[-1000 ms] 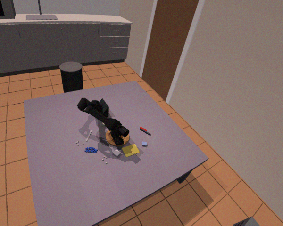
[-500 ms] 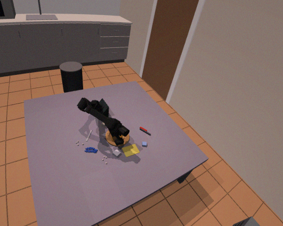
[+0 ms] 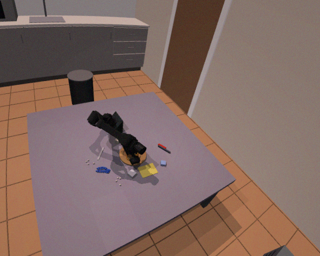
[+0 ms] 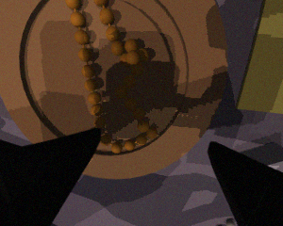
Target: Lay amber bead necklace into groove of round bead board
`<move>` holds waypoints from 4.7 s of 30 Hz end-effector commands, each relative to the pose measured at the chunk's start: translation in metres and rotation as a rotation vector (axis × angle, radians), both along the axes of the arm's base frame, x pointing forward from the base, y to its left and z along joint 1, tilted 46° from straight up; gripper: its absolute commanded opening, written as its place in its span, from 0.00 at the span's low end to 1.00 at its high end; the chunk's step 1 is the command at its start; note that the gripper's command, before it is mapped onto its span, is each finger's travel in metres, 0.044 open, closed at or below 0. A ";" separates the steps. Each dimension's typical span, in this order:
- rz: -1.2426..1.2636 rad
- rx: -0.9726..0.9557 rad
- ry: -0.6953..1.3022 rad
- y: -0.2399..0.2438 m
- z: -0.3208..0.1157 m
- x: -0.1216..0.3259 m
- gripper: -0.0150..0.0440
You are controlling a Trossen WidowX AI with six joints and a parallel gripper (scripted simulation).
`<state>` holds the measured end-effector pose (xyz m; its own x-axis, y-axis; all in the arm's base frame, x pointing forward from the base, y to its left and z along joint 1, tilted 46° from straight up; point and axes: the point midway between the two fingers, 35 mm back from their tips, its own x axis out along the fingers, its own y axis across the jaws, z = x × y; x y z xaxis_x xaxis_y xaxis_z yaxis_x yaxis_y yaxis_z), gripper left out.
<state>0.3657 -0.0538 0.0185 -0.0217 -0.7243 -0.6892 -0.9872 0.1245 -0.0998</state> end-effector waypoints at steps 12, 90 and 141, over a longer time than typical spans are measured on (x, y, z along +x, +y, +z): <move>-0.016 0.003 -0.015 0.001 0.000 0.000 0.96; -1.226 -0.038 -1.283 -0.012 0.002 -0.034 0.46; -1.232 -0.035 -1.287 -0.009 0.005 -0.033 0.25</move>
